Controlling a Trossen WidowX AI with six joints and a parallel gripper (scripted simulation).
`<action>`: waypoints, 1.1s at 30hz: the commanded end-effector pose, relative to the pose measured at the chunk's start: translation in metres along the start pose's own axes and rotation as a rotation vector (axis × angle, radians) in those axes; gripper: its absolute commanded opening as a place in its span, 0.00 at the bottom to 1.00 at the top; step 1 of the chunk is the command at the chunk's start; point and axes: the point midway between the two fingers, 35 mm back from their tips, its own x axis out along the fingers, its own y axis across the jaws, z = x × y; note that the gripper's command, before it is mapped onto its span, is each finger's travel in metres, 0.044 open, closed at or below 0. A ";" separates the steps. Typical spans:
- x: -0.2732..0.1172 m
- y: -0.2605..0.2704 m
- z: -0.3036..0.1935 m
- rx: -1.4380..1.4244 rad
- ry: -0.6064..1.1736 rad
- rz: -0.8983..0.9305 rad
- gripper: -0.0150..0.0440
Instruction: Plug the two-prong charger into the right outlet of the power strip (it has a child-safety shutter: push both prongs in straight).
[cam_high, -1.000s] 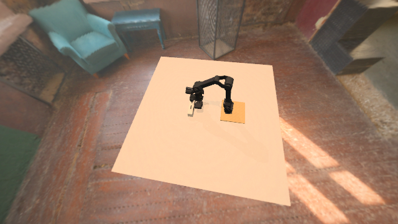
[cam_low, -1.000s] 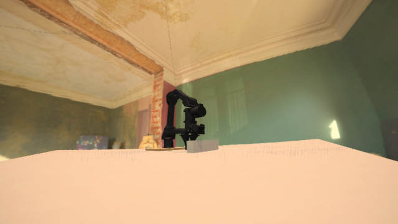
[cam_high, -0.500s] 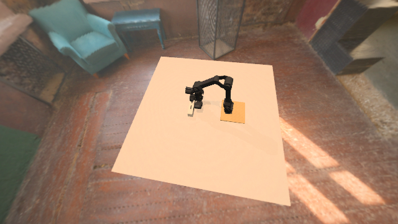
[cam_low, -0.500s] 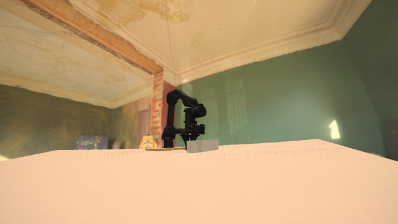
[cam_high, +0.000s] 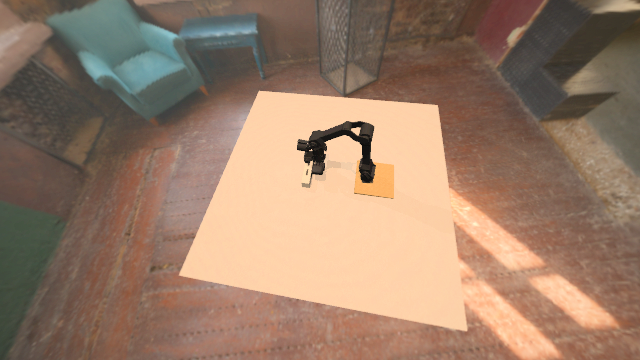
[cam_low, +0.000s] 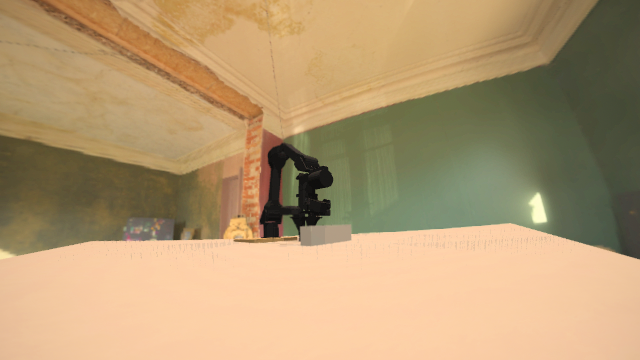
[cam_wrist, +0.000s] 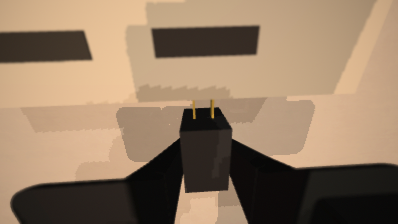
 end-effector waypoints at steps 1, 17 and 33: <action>0.000 -0.001 0.002 -0.004 0.004 -0.003 0.25; 0.000 -0.001 0.003 -0.004 0.004 -0.003 0.25; 0.000 -0.001 0.006 -0.004 0.003 -0.003 0.25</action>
